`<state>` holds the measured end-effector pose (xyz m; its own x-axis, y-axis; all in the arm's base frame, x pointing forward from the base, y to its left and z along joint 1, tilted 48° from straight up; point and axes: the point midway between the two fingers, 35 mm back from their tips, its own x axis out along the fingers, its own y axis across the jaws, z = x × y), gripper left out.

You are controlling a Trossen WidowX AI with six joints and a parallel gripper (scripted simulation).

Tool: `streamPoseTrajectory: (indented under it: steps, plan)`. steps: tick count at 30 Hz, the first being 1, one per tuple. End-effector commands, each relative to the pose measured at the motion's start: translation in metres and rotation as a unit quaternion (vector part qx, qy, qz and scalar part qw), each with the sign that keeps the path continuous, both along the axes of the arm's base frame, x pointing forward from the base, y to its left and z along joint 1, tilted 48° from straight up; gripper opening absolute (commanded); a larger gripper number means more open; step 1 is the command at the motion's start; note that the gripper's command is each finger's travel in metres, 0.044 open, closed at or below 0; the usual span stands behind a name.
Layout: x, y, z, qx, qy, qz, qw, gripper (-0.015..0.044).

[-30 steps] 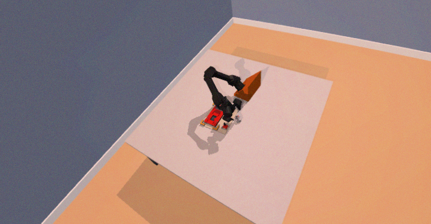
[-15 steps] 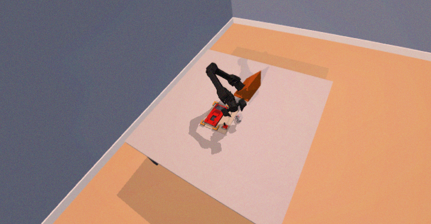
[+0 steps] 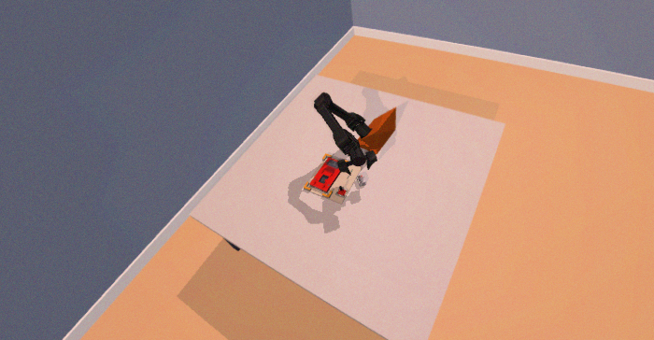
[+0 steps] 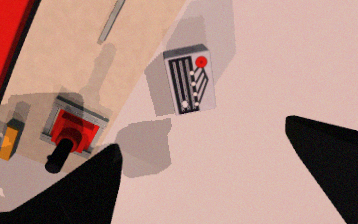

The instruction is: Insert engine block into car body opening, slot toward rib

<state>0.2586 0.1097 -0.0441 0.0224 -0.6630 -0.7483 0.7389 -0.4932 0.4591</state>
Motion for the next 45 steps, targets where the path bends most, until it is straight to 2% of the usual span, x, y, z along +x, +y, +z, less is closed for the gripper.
streamPoseTrajectory:
  steps: [1, 4, 35, 45]
  plan:
    - [-0.004, -0.013, -0.014, -0.023, 0.009, -0.001, 1.000, 0.0440]
    - [-0.005, -0.025, -0.026, -0.048, 0.018, 0.001, 0.999, 0.0440]
    - [-0.005, -0.055, -0.056, -0.048, 0.018, 0.001, 0.999, 0.0440]
    - [-0.005, -0.055, -0.056, -0.048, 0.018, 0.001, 0.999, 0.0177]
